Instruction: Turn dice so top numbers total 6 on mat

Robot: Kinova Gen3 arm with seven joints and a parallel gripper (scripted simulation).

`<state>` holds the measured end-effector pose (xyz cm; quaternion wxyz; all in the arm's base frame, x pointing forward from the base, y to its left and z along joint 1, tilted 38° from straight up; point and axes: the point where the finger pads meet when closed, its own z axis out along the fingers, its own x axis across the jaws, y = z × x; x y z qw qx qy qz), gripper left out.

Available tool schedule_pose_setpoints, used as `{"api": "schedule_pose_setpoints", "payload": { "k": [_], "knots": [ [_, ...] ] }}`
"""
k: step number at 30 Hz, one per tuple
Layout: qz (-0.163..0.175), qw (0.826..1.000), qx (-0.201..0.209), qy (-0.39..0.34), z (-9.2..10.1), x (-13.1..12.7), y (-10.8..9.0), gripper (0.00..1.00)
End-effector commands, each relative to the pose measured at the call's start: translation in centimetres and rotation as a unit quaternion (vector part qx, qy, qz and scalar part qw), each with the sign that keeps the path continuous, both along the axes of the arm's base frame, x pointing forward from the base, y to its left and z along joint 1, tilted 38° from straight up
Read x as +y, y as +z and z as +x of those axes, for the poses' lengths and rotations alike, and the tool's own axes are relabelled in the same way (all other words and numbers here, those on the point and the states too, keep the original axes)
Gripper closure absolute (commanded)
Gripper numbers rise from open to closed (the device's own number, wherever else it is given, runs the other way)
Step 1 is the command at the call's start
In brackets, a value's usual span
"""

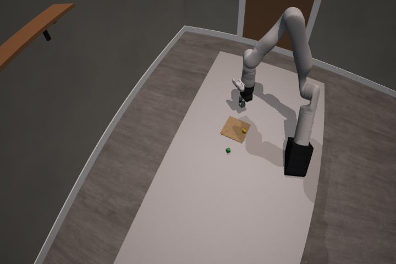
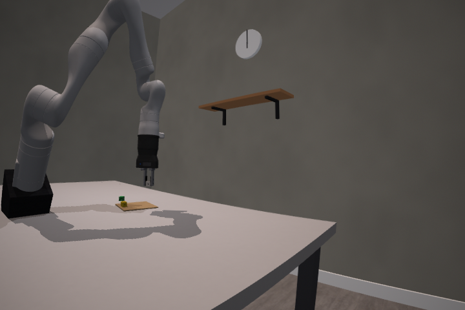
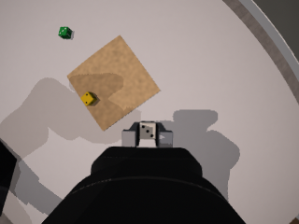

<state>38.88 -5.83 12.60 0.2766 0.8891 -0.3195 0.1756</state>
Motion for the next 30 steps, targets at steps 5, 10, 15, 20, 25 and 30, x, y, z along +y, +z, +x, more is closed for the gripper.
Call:
{"api": "schedule_pose_setpoints", "payload": {
  "k": [5,10,15,20,25,30],
  "knots": [
    [-0.003,0.997,0.050,0.058,-0.2,-0.3,-0.1,0.60],
    [-0.017,0.983,0.116,0.143,-0.6,-0.5,-0.2,0.60],
    [-0.031,0.957,0.179,0.227,-0.8,-0.8,-0.1,0.60],
    [-0.045,0.921,0.235,0.306,-1.0,-1.2,0.2,0.60],
    [-0.054,0.898,0.265,0.348,-1.0,-1.5,0.4,0.60],
    [-0.067,0.857,0.306,0.408,-1.1,-1.9,0.7,0.60]
  ]
}}
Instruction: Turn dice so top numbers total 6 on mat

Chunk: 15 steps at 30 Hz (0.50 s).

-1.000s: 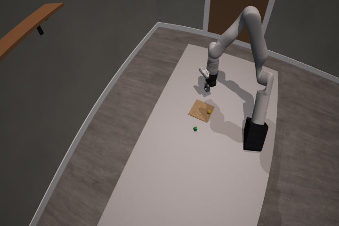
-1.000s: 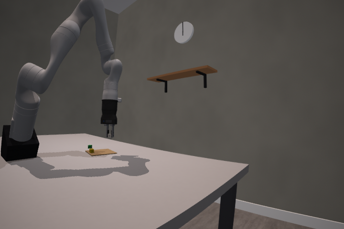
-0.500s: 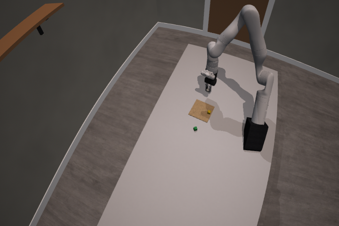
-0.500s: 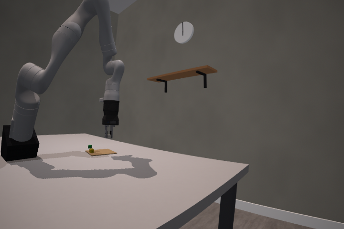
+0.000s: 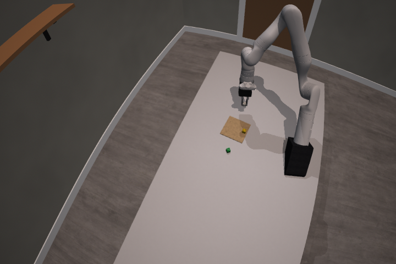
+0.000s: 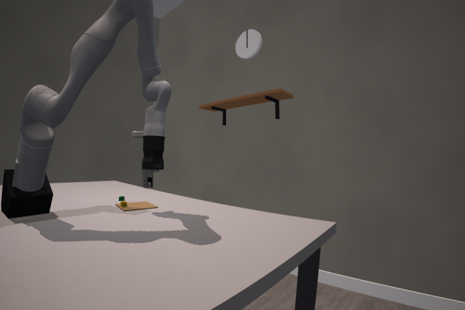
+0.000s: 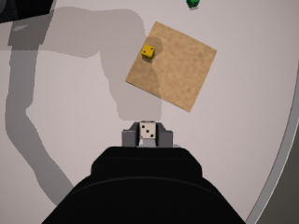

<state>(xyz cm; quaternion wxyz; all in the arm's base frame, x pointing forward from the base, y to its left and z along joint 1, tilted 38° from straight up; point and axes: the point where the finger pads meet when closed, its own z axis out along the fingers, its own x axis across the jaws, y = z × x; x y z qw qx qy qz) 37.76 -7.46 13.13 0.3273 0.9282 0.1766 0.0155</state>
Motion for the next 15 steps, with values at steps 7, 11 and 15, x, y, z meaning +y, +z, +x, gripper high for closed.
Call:
{"api": "schedule_pose_setpoints", "payload": {
  "k": [7,11,15],
  "knots": [
    [-0.011,0.995,0.055,0.081,0.14,-0.78,0.72,0.60],
    [-0.015,0.993,0.065,0.096,0.17,-0.89,0.85,0.60],
    [-0.020,0.989,0.080,0.120,0.23,-1.08,1.04,0.60]
  ]
}}
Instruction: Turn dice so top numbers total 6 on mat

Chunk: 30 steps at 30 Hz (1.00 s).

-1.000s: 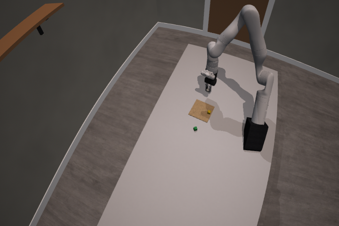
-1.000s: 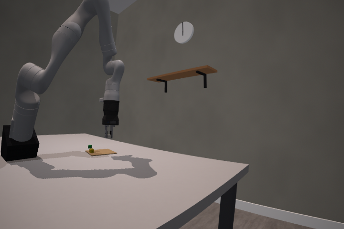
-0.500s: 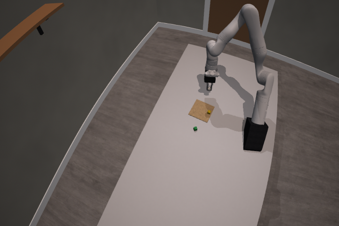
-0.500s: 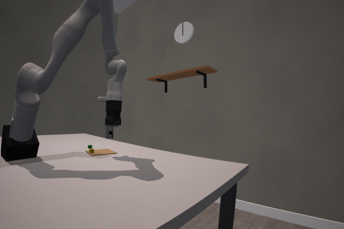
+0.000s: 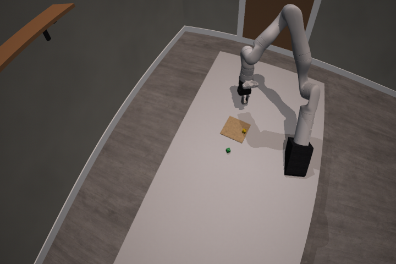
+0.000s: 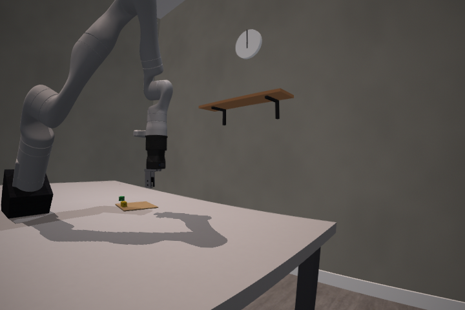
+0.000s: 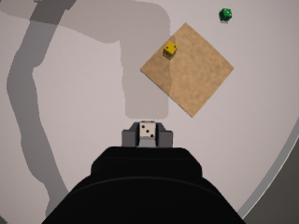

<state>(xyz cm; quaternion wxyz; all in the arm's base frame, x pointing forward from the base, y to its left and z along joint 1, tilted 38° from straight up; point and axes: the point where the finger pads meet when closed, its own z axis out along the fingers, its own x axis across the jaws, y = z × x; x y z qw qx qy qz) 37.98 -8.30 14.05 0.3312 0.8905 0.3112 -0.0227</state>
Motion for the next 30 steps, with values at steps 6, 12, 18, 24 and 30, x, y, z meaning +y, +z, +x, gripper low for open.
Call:
{"api": "schedule_pose_setpoints", "payload": {
  "k": [6,12,18,24,30],
  "knots": [
    [0.001,1.000,0.014,0.018,0.05,-0.38,0.28,0.60],
    [0.000,1.000,0.016,0.022,0.06,-0.41,0.32,0.60],
    [0.000,1.000,0.016,0.022,0.06,-0.41,0.32,0.60],
    [-0.004,1.000,0.014,0.023,0.05,-0.43,0.30,0.60],
    [-0.011,1.000,0.010,0.024,0.03,-0.45,0.27,0.60]
  ]
}}
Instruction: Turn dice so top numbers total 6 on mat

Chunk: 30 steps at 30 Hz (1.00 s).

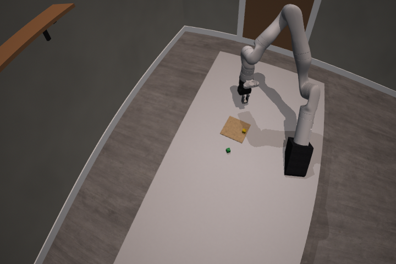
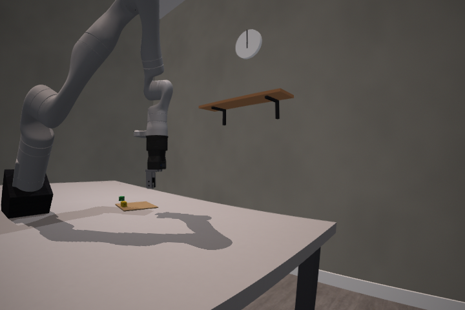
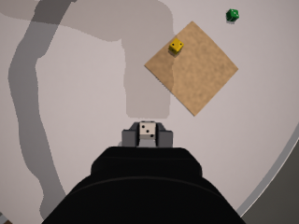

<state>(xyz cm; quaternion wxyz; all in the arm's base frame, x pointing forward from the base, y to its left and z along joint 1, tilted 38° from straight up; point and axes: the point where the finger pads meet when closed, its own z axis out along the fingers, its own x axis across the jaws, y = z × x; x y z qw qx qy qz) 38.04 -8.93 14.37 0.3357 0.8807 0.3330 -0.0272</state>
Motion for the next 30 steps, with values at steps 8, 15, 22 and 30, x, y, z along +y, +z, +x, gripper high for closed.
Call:
{"api": "schedule_pose_setpoints", "payload": {
  "k": [8,15,22,30],
  "knots": [
    [-0.028,0.999,-0.018,0.012,-0.05,0.18,-0.08,0.60],
    [-0.051,0.998,-0.037,0.021,-0.03,0.25,-0.08,0.60],
    [-0.093,0.993,-0.068,0.036,-0.08,0.31,-0.13,0.60],
    [-0.150,0.981,-0.110,0.056,-0.17,0.38,-0.25,0.60]
  ]
}}
